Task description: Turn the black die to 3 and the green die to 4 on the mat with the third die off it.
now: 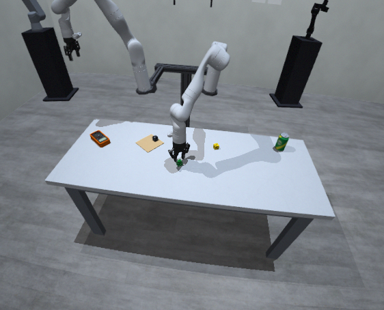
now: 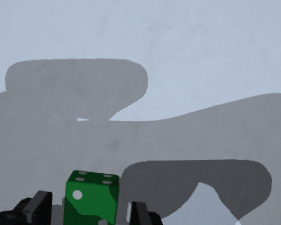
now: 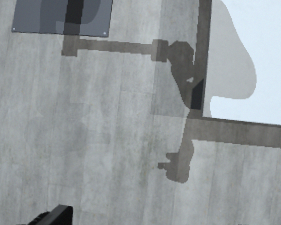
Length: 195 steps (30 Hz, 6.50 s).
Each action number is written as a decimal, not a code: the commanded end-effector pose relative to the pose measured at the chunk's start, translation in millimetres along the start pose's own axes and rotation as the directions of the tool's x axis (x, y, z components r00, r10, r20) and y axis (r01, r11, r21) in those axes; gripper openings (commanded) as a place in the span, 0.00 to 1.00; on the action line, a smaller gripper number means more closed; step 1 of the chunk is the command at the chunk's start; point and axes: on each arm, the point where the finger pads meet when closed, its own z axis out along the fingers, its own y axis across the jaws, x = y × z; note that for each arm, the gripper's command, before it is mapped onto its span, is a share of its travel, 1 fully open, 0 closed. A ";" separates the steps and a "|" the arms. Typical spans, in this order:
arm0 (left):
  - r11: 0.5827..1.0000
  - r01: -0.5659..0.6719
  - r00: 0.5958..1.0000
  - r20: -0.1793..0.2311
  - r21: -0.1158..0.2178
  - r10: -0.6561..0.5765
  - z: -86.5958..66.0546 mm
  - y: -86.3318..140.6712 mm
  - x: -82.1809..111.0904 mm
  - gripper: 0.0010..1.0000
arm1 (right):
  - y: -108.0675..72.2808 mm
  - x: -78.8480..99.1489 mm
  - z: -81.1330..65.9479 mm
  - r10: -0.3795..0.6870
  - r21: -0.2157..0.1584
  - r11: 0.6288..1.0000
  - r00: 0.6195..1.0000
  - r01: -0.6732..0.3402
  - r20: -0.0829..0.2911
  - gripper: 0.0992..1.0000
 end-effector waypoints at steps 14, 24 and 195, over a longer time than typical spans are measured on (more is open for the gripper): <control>1.000 0.000 1.000 0.001 0.002 0.000 -1.1 -1.7 -1.3 0.52 | -0.1 -0.4 -0.7 0.000 0.000 1.000 1.000 0.000 0.002 1.00; 1.000 0.000 1.000 0.001 0.002 0.000 -1.1 -1.7 -1.3 0.52 | -0.1 -0.4 -0.7 0.000 0.000 1.000 1.000 0.000 0.002 1.00; 0.749 0.661 0.750 -0.002 -0.032 -0.662 -53.5 4.0 6.4 0.34 | -0.1 -0.4 -0.7 0.000 0.000 1.000 1.000 0.000 0.002 1.00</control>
